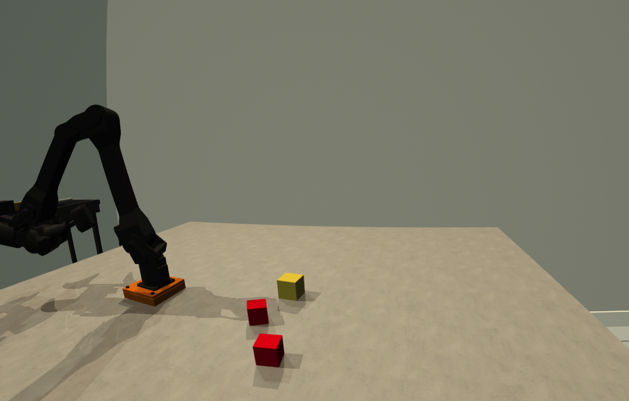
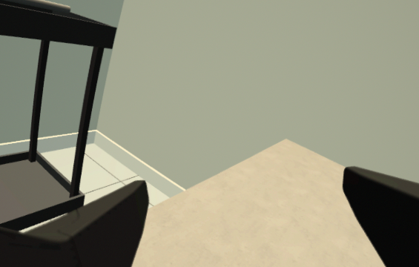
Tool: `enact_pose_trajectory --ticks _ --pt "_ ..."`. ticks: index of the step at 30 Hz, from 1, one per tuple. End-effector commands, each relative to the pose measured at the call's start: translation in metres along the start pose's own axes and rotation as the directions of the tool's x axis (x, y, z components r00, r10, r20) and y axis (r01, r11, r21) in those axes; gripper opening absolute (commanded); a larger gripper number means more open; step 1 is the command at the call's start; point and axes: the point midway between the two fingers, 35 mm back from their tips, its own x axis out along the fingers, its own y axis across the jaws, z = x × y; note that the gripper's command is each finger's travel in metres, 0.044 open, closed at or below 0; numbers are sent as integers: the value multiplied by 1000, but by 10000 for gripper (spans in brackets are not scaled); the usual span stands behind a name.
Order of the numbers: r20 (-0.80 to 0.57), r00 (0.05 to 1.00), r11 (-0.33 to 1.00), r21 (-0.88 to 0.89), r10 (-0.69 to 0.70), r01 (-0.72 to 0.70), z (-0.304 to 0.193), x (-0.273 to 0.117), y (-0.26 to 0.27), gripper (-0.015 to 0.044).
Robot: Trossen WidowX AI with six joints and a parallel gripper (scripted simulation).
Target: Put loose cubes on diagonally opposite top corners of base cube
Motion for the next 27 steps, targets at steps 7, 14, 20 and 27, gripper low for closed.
enact_pose_trajectory --ticks 7,14,20,27 --pt "-41 987 988 -4 155 -155 -1 -32 26 265" --pt "-98 927 931 -17 361 -364 -3 -85 54 265" --pt "-137 839 843 -45 527 -536 -3 -143 70 265" --pt "-199 688 686 -89 698 -722 -8 -223 74 265"
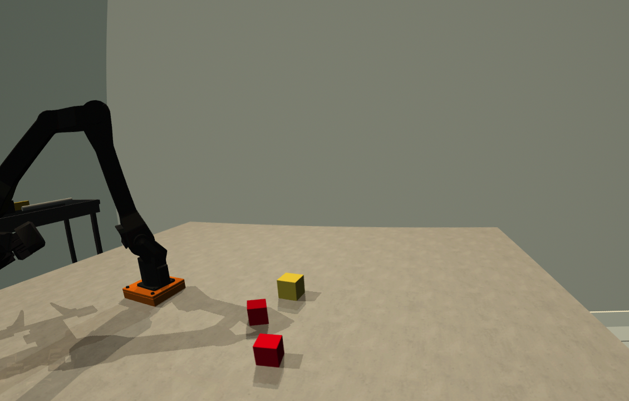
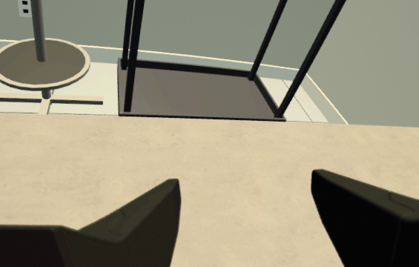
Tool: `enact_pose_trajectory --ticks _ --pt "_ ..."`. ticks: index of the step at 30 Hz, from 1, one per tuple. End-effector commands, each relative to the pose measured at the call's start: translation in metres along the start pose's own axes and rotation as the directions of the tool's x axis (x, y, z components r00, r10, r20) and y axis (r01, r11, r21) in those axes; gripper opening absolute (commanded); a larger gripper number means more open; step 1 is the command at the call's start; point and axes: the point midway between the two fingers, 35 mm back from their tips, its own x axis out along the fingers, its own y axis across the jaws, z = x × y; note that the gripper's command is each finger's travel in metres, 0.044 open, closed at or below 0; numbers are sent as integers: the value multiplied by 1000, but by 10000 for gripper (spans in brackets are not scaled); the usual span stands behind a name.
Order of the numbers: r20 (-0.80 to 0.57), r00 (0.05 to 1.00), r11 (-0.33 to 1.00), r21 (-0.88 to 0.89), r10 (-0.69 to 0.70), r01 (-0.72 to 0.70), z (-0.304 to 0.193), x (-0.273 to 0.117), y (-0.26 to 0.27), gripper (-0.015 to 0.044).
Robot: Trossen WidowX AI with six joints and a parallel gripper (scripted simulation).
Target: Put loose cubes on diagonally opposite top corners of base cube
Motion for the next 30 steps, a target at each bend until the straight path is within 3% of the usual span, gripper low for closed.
enact_pose_trajectory --ticks 1,16,30 --pt "-26 993 993 -34 112 -113 -5 -30 26 265" --pt "-210 840 809 -234 500 -540 -60 -187 86 265" --pt "-453 610 471 -390 650 -792 -135 -338 57 265"
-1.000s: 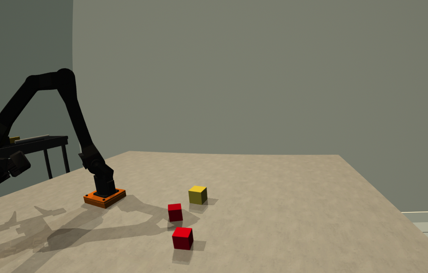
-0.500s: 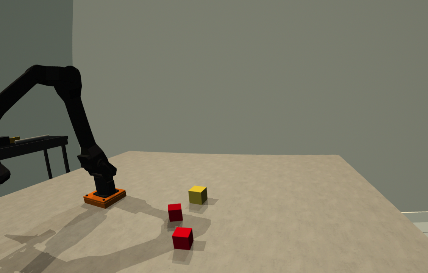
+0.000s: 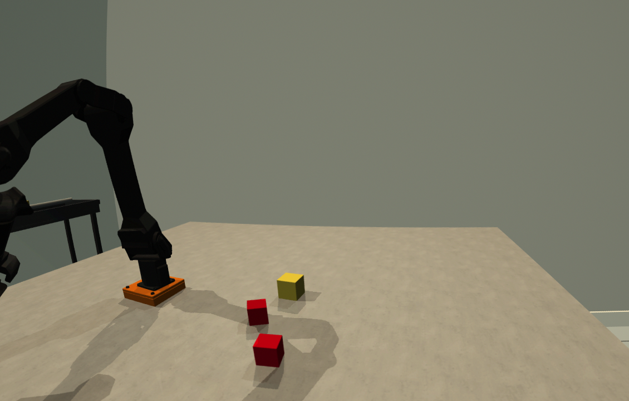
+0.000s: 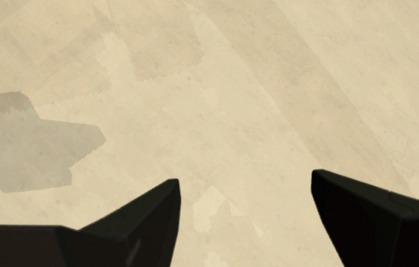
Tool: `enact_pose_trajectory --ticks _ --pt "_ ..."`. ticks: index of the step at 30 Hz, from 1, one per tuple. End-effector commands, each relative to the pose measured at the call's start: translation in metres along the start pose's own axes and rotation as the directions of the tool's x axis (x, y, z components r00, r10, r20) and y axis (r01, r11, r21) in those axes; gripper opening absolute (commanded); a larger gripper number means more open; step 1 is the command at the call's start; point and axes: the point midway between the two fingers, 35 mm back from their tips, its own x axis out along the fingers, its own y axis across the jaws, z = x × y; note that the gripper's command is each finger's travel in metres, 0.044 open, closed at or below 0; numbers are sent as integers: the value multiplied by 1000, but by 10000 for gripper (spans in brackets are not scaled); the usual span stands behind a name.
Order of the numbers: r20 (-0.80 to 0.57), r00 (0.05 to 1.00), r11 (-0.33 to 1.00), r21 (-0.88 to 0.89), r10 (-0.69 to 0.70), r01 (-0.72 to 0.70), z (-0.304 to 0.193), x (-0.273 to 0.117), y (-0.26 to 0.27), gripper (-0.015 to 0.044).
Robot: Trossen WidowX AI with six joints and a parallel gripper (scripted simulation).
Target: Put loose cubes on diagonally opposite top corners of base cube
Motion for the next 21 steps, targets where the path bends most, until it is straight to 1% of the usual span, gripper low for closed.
enact_pose_trajectory --ticks 1,11,16,21 --pt "-44 996 995 -69 76 -79 -22 -26 25 265" --pt "-208 952 917 -284 225 -279 -108 -105 71 265" --pt "-301 917 849 -380 260 -366 -155 -147 78 265" --pt "-394 879 766 -467 268 -442 -204 -188 74 265"
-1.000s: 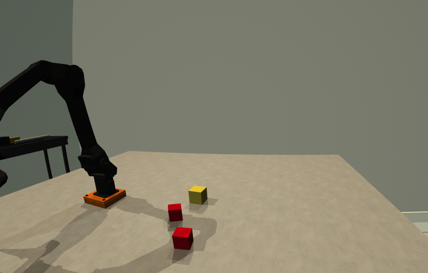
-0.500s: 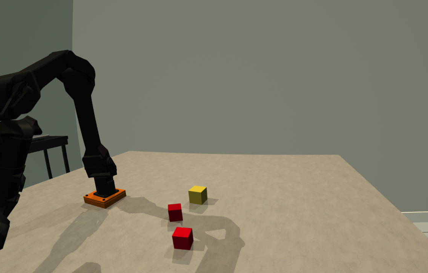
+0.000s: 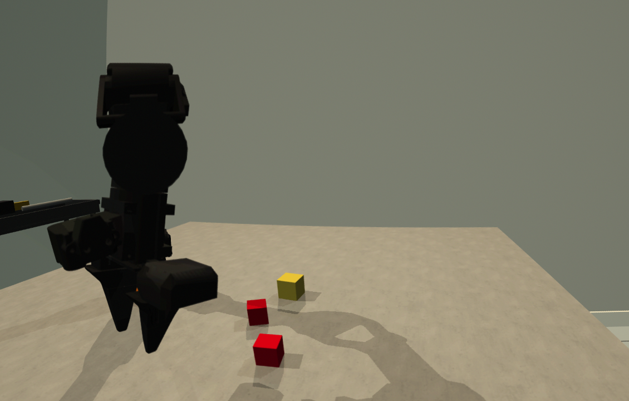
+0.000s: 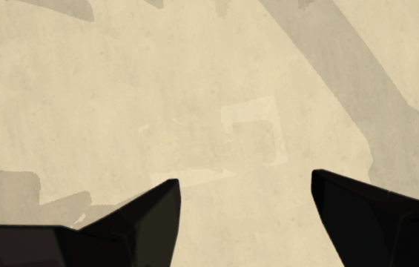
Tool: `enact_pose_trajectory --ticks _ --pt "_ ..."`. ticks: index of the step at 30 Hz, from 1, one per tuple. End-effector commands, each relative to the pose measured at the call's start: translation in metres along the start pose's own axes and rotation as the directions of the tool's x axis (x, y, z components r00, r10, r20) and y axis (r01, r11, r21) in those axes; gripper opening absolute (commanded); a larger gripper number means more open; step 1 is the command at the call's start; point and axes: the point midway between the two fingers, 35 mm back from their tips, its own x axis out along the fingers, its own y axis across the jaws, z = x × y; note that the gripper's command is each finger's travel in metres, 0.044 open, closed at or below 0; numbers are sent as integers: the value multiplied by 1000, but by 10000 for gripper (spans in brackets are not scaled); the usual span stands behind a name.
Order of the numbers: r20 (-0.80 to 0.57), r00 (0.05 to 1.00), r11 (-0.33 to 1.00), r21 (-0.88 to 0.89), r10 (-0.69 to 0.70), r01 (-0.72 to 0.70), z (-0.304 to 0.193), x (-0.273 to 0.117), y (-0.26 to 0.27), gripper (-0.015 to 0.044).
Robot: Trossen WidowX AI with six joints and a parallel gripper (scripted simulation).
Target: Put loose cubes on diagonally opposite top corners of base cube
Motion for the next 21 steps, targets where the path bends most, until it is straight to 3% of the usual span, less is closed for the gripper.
enact_pose_trajectory --ticks 1,9,13,21 --pt "-57 997 996 -80 42 -47 -34 -17 22 265" --pt "-198 977 955 -265 81 -132 -119 -54 51 265" --pt "-223 972 944 -295 81 -146 -135 -60 53 265" --pt "-223 972 944 -295 81 -146 -144 -19 58 265"
